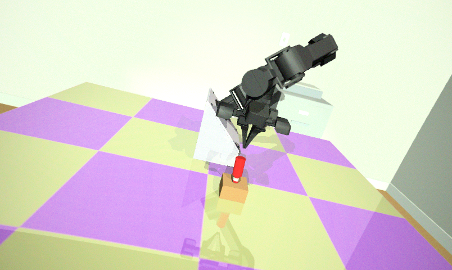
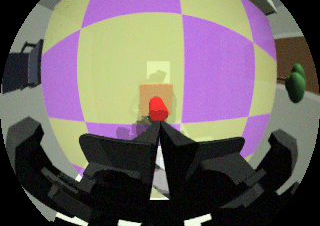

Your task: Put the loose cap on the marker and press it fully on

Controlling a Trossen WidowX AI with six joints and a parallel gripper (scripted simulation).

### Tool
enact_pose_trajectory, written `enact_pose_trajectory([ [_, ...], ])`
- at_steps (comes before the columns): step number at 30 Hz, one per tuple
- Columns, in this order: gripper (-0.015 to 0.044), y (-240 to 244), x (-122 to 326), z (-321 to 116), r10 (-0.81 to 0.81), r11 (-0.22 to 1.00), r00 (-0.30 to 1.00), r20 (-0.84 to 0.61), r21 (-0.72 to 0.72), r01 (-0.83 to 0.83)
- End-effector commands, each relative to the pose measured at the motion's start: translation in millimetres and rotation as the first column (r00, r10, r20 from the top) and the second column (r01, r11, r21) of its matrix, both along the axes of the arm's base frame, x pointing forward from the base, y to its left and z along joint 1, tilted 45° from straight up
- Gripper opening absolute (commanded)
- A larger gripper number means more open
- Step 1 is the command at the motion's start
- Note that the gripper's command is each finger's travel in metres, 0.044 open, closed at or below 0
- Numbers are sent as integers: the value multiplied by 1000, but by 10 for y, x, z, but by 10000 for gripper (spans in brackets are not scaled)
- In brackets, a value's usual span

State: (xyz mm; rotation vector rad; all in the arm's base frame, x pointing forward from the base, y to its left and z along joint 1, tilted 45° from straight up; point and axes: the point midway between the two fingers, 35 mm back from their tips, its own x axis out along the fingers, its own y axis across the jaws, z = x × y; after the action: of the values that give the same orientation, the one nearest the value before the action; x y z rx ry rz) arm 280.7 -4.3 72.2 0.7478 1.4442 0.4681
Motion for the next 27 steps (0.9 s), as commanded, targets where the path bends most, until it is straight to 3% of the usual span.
enact_pose_trajectory([
  [1, 0, 1, 3, -7, 55, 998, 997, 56, -8, -55],
  [27, 0, 192, 31, -198, 55, 998, 997, 57, -7, -55],
])
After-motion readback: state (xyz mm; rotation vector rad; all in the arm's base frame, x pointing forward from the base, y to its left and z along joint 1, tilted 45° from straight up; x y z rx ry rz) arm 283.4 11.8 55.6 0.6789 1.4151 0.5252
